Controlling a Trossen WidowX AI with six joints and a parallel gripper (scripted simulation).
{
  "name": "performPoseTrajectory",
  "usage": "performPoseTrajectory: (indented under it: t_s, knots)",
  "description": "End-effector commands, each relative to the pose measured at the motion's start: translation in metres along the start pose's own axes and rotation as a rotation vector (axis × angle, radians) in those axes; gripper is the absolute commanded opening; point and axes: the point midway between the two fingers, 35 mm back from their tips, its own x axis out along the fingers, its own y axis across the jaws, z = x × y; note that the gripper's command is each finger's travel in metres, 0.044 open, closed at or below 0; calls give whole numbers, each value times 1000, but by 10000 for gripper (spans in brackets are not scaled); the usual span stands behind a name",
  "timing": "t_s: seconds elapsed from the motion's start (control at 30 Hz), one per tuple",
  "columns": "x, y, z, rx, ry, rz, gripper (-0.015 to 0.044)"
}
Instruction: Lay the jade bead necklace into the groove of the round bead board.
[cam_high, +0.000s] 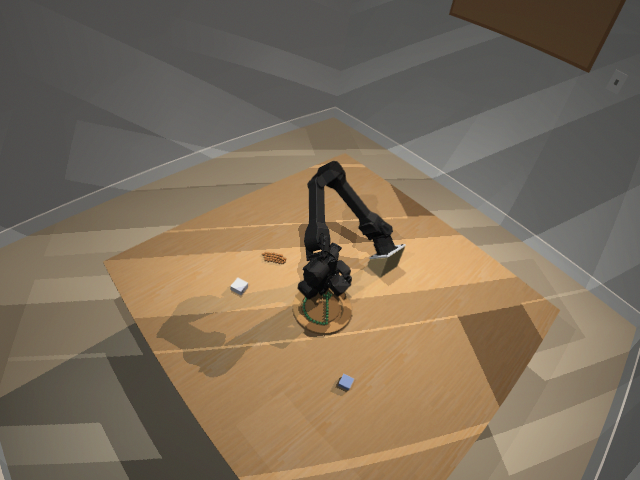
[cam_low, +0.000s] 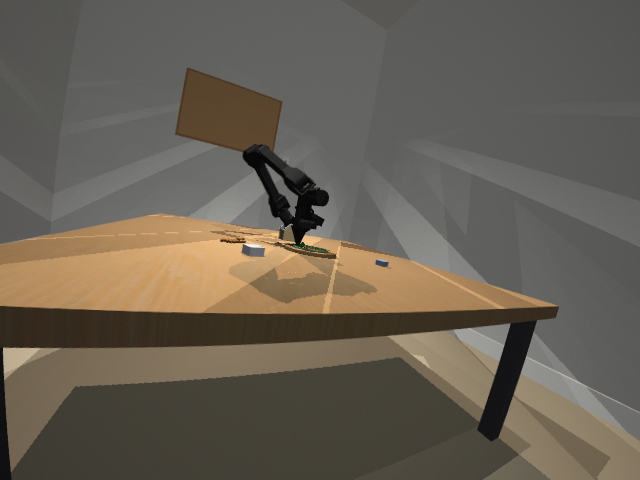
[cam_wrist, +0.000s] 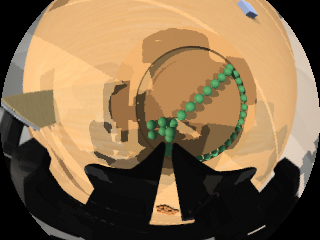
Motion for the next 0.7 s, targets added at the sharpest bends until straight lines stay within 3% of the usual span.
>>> performPoseTrajectory:
  t_s: [0.0,0.67]
  knots:
    - [-1,0,0,0,0,0,0]
    - [-6,10,-5,-10,7,2,0]
